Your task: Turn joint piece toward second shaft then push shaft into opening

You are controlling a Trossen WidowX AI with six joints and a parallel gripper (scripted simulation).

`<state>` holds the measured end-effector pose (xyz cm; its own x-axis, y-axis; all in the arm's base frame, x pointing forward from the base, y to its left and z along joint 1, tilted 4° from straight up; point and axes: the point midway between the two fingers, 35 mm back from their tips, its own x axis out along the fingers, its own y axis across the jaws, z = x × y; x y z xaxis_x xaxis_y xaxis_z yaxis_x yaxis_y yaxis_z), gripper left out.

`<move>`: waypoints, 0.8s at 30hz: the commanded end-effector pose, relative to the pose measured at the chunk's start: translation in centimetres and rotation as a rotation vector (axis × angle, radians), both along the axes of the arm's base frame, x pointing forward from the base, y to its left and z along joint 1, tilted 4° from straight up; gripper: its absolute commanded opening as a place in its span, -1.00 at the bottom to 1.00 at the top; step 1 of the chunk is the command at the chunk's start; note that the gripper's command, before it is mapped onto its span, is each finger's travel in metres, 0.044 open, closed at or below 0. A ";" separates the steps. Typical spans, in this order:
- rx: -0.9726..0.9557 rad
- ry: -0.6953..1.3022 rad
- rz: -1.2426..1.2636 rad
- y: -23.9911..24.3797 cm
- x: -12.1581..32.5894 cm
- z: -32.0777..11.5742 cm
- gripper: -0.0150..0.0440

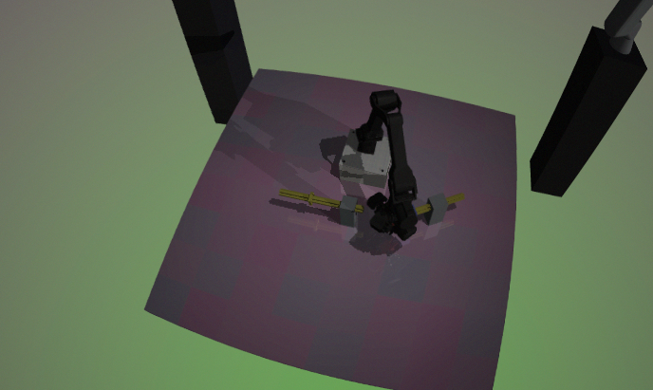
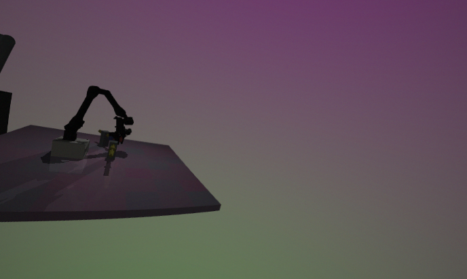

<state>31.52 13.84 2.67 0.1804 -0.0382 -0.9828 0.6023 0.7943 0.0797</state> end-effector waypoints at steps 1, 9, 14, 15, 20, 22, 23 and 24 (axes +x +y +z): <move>-0.002 -0.003 0.001 0.0 0.0 0.0 0.12; -0.002 -0.003 0.001 0.0 0.0 0.0 0.12; 0.000 0.000 0.000 0.0 0.0 0.0 0.01; 0.000 0.000 0.000 0.0 0.0 0.0 0.01; 0.000 0.000 0.000 0.0 0.0 0.0 -0.26; 0.000 0.000 0.000 0.0 0.0 0.0 -0.44; 0.000 0.000 0.000 0.0 0.0 0.0 -0.49; 0.000 0.000 0.000 0.0 0.0 0.0 -0.49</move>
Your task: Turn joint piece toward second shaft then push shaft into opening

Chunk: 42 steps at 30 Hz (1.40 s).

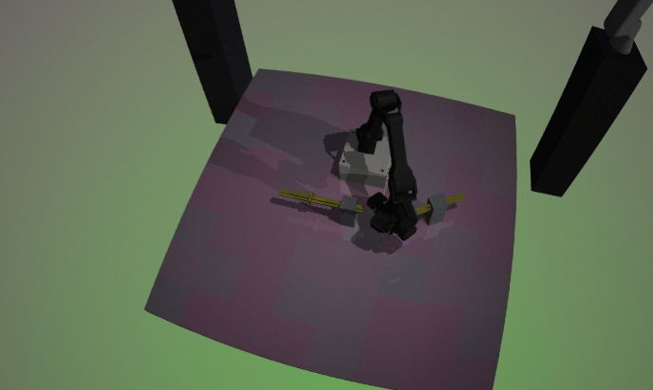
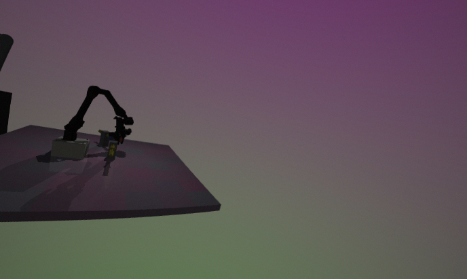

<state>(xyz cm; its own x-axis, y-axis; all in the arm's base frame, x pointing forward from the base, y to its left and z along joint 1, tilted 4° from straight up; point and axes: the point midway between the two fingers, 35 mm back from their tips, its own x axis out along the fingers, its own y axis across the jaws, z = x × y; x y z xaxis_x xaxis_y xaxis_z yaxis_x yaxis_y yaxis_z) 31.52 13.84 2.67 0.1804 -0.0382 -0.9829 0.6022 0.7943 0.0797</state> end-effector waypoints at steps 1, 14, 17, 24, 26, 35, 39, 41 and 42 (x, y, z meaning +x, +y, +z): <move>0.000 0.000 0.000 0.0 0.0 0.0 -0.49; 0.024 0.043 -0.168 -0.7 -0.6 -0.3 -0.49; 0.031 0.054 -0.218 -0.8 -0.8 -0.4 -0.49; 0.053 0.078 -0.334 -1.2 -1.2 -0.5 -0.49; 0.060 0.084 -0.366 -1.2 -1.3 -0.5 -0.49; 0.092 0.113 -0.509 -1.5 -1.9 -0.7 -0.49; 0.107 0.125 -0.572 -1.6 -2.2 -0.8 -0.49; 0.115 0.131 -0.603 -1.7 -2.3 -0.8 -0.49; 0.119 0.133 -0.618 -1.7 -2.4 -0.9 -0.49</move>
